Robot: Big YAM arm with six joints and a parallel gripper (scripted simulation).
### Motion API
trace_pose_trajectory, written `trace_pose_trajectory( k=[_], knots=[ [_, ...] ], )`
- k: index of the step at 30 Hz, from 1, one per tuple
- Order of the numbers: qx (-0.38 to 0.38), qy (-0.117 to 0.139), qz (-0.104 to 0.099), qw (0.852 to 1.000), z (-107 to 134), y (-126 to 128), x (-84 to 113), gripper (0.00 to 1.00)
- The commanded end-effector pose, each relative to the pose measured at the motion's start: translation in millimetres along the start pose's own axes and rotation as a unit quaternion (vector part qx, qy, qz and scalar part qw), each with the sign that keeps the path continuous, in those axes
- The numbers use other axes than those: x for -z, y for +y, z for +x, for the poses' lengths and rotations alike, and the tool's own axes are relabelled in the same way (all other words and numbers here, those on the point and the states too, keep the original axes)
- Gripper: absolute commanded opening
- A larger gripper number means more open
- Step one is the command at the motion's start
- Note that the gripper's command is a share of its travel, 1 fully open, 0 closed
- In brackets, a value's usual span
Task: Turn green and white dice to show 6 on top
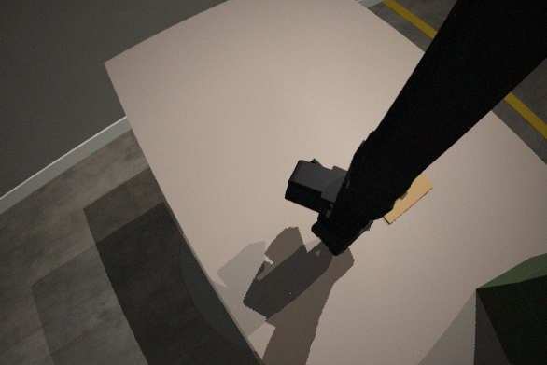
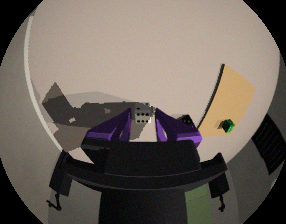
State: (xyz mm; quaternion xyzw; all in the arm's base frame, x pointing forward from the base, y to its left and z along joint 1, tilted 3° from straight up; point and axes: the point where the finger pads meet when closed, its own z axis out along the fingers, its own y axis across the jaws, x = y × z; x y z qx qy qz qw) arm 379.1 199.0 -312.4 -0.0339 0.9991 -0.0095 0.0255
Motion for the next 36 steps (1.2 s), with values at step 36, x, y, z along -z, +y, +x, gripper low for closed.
trace_pose_trajectory(
  k=[36],
  knots=[
    [-0.004, -0.004, -0.003, 1.000, -6.1, -3.8, -4.6, 0.14]
  ],
)
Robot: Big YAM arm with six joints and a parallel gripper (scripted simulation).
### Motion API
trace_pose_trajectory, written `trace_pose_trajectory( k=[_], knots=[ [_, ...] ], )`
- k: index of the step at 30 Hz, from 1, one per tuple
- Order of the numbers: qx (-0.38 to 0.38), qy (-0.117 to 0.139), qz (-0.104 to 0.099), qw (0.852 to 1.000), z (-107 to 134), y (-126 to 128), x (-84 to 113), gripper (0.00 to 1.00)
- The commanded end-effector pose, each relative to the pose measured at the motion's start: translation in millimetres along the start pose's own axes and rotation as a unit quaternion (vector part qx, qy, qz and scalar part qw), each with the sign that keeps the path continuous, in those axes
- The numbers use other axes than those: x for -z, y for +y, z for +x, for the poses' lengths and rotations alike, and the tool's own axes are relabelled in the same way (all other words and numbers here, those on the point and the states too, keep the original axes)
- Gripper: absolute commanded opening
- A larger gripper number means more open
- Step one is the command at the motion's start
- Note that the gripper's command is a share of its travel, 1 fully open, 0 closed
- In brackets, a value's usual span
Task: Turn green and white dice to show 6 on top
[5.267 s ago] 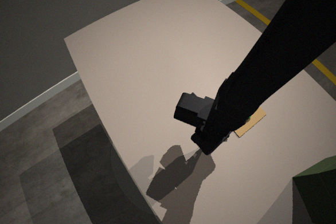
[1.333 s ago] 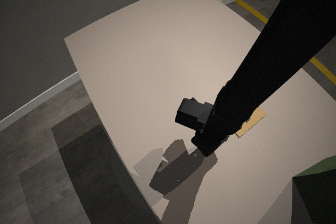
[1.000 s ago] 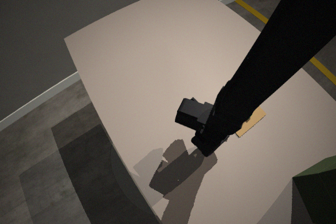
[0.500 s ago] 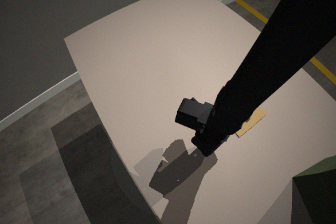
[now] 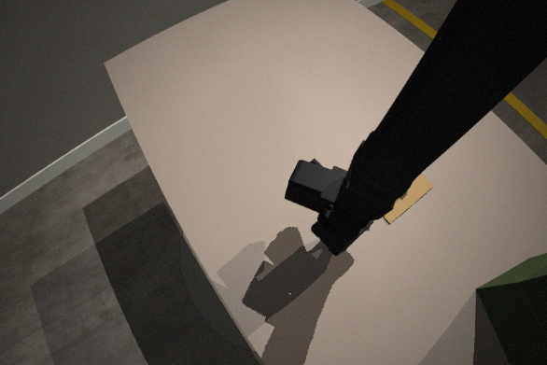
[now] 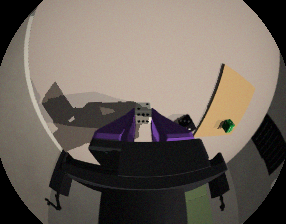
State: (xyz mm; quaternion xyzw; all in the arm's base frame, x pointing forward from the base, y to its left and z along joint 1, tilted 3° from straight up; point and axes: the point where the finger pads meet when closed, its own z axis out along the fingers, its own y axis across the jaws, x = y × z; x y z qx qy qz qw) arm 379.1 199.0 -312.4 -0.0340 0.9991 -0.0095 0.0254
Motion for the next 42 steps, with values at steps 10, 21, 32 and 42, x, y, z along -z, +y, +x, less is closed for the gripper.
trace_pose_trajectory(
  k=[10, 21, 32, 42],
  knots=[
    [-0.004, -0.004, -0.003, 1.000, -6.2, -3.8, -4.6, 0.14],
    [-0.004, -0.004, -0.003, 1.000, -6.2, -3.8, -4.6, 0.14],
    [-0.007, -0.008, -0.005, 1.000, -10.5, -1.0, 39.1, 0.14],
    [0.000, -0.009, -0.006, 1.000, -5.7, 6.2, 96.3, 0.14]
  ],
)
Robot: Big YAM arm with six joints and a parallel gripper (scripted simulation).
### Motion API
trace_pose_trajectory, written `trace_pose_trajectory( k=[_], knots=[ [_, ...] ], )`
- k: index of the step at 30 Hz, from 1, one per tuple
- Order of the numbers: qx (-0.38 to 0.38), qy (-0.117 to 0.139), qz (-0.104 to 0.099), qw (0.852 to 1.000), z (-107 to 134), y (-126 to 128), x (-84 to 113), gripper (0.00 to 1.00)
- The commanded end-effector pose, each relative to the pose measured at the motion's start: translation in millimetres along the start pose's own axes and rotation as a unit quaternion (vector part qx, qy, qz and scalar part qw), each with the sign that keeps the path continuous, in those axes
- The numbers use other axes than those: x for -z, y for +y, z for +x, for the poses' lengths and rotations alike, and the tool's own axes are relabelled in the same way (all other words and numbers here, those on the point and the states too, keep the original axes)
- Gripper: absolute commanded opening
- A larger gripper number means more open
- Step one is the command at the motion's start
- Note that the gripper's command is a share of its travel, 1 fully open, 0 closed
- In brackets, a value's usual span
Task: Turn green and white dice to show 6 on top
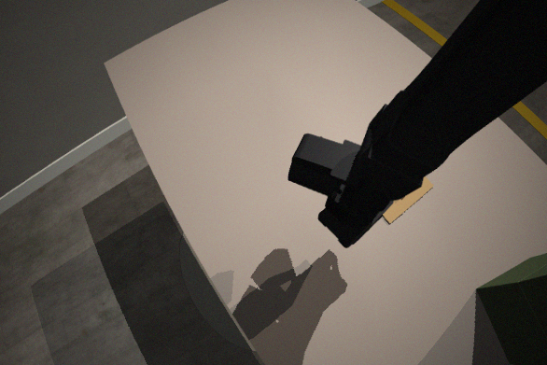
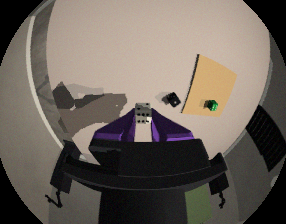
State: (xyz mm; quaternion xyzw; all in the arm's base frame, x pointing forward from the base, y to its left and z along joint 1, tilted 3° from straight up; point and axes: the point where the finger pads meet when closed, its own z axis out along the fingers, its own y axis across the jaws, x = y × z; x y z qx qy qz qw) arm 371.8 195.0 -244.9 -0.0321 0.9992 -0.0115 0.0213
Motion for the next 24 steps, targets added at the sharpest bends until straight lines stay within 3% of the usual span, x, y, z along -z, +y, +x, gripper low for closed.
trace_pose_trajectory(
  k=[1, 5, 6, 16, 20, 21, 22, 23, 24],
  knots=[
    [0.002, -0.013, -0.008, 1.000, -9.4, 10.9, 33.4, 0.14],
    [0.002, -0.014, -0.009, 1.000, -11.1, 11.7, 43.6, 0.14],
    [0.003, 0.003, 0.000, 1.000, 0.7, 6.6, 28.6, 0.14],
    [0.006, -0.005, -0.004, 1.000, -5.7, 9.1, 29.0, 0.14],
    [0.002, -0.023, -0.010, 1.000, -32.9, -38.9, 44.1, 0.14],
    [0.003, -0.023, -0.009, 1.000, -38.2, -60.6, 44.5, 0.14],
    [0.003, -0.017, -0.008, 1.000, -36.0, -61.2, 44.6, 0.14],
    [0.004, -0.020, -0.008, 1.000, -42.7, -83.9, 45.3, 0.14],
    [0.004, -0.030, -0.010, 1.000, -55.1, -81.8, 48.1, 0.14]
  ],
)
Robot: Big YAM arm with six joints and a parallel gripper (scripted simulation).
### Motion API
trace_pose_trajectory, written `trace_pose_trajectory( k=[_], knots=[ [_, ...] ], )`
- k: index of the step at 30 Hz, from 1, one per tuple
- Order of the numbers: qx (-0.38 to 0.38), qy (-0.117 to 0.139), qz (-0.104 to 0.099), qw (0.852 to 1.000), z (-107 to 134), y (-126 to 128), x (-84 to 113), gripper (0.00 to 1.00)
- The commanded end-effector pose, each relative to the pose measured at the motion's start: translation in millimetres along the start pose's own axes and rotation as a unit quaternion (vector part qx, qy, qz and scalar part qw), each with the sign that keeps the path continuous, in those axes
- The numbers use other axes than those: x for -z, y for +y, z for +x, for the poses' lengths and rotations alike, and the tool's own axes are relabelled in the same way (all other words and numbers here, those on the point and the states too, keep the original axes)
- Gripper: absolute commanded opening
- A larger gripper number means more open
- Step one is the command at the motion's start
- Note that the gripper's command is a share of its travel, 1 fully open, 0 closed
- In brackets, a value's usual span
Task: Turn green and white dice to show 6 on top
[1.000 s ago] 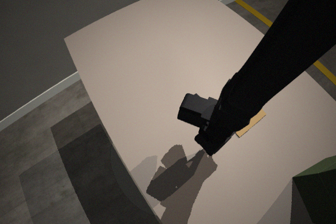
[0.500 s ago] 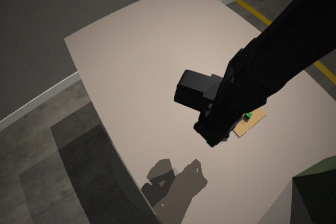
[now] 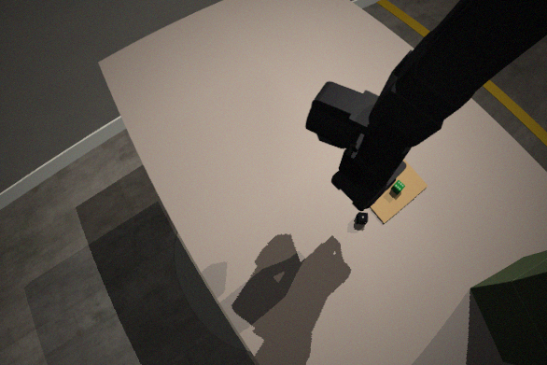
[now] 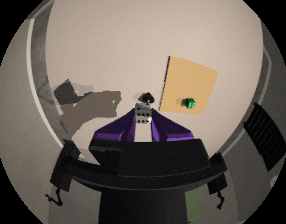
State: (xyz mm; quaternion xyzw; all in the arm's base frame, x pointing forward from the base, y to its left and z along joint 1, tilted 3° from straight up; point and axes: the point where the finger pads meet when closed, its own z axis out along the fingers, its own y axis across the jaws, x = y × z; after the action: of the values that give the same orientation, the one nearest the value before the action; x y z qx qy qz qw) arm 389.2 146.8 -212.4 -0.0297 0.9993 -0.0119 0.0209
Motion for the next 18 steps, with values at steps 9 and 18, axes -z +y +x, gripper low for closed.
trace_pose_trajectory(
  k=[9, 18],
  knots=[
    [0.011, -0.020, -0.004, 1.000, -35.3, -124.9, 11.4, 0.14],
    [0.022, -0.017, -0.004, 1.000, -32.5, -115.2, 9.9, 0.14]
  ],
)
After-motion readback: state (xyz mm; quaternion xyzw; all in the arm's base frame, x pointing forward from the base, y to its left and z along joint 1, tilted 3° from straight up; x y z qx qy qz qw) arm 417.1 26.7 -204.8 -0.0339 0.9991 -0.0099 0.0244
